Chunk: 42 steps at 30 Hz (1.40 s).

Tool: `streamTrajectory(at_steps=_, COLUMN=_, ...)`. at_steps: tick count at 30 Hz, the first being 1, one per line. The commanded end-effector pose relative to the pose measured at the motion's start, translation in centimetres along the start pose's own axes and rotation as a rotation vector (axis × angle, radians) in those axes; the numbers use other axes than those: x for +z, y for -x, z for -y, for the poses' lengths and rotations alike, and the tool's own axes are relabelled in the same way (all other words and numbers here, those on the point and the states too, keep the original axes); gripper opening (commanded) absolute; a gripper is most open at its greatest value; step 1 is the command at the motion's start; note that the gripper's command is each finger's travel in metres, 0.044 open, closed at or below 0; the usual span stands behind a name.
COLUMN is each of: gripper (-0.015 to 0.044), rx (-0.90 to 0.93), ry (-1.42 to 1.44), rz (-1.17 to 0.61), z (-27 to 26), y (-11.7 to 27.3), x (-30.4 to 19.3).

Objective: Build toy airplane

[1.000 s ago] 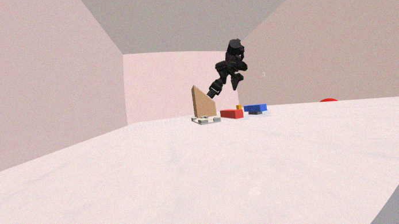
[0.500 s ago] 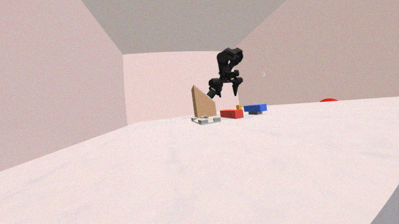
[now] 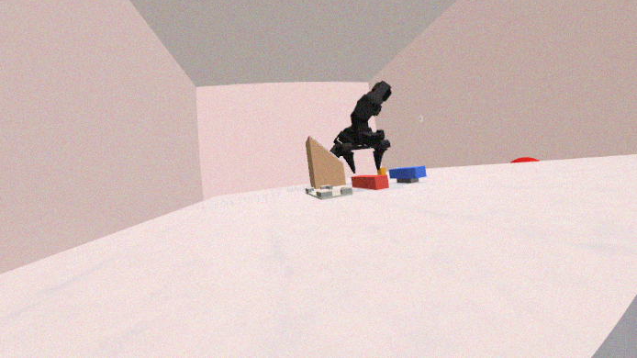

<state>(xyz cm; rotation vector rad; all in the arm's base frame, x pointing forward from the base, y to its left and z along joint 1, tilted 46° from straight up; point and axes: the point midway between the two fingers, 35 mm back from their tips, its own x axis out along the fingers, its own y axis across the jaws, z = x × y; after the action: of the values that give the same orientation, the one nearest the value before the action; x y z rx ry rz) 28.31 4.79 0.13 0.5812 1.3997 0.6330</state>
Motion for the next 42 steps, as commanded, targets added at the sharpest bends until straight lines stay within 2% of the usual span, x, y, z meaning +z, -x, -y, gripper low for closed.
streamTrajectory(at_steps=1, gripper=0.0440, rx=0.005, ry=-0.009, rz=-0.003, z=0.0, y=-0.7, x=-0.2)
streamTrajectory(at_steps=29, gripper=0.0440, rx=0.008, ry=-0.010, rz=-0.003, z=-0.1, y=-4.8, x=-0.3)
streamTrajectory(at_steps=38, gripper=0.0204, rx=0.008, ry=-0.010, rz=-0.003, z=-0.1, y=-4.8, x=-0.3)
streamTrajectory(at_steps=42, gripper=0.0177, rx=0.008, ry=-0.010, rz=-0.003, z=-0.1, y=-4.8, x=-0.3)
